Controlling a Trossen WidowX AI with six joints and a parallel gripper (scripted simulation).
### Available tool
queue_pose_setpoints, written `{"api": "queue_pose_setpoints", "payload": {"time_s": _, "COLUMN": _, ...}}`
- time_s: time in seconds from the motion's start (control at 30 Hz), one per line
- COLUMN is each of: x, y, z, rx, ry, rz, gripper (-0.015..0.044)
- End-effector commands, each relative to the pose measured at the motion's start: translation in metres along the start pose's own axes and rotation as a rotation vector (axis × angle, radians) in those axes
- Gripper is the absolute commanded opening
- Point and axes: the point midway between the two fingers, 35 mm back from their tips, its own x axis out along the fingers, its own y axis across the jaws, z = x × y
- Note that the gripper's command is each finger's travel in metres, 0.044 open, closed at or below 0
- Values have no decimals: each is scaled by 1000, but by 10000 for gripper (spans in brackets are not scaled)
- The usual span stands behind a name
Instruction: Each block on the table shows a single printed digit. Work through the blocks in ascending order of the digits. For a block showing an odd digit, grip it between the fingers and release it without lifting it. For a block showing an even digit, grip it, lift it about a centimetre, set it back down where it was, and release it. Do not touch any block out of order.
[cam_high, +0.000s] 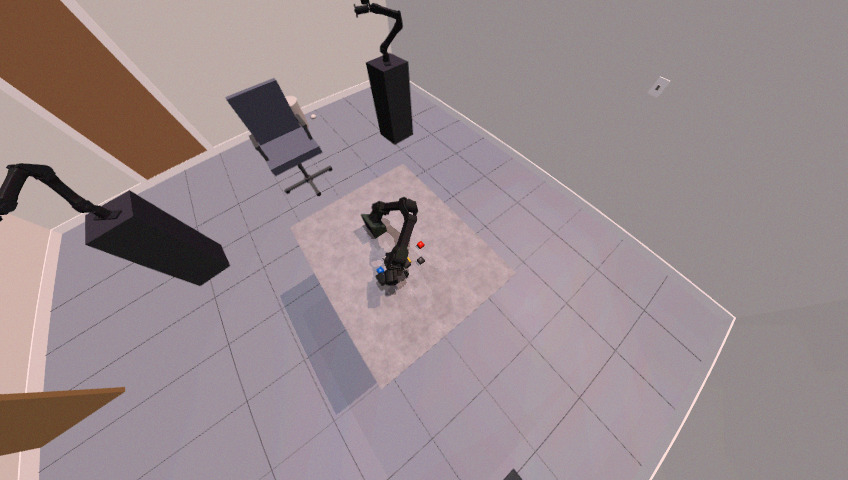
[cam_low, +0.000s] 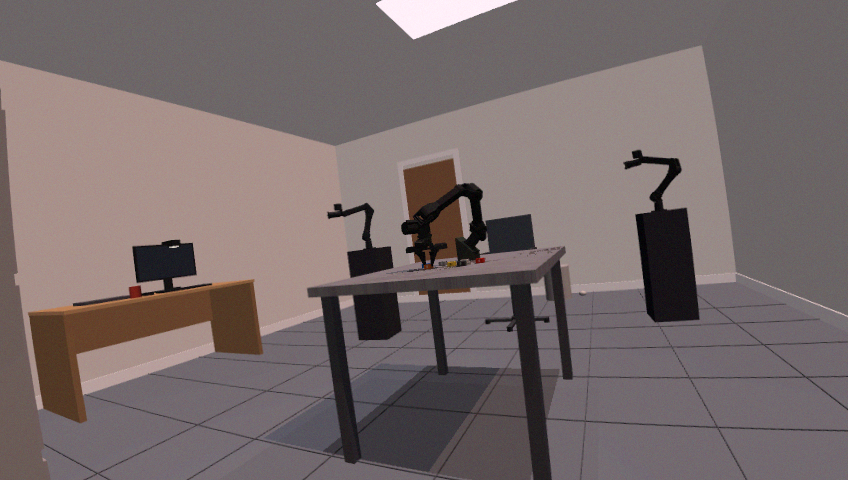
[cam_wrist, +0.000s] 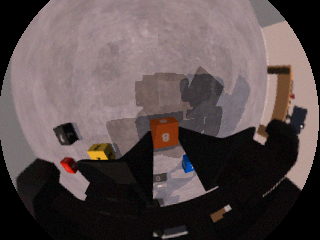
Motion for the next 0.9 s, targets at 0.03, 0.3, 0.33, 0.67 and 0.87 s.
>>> {"api": "queue_pose_setpoints", "payload": {"time_s": 0.03, "x": 1, "y": 0, "z": 0, "rx": 6, "ry": -3, "rz": 3, "gripper": 120}}
{"api": "queue_pose_setpoints", "payload": {"time_s": 0.3, "x": 1, "y": 0, "z": 0, "rx": 6, "ry": -3, "rz": 3, "gripper": 330}}
{"api": "queue_pose_setpoints", "payload": {"time_s": 0.33, "x": 1, "y": 0, "z": 0, "rx": 6, "ry": -3, "rz": 3, "gripper": 356}}
{"api": "queue_pose_setpoints", "payload": {"time_s": 0.67, "x": -33, "y": -1, "z": 0, "rx": 7, "ry": -2, "rz": 1, "gripper": 400}}
{"api": "queue_pose_setpoints", "payload": {"time_s": 0.87, "x": -36, "y": 0, "z": 0, "rx": 7, "ry": -2, "rz": 1, "gripper": 400}}
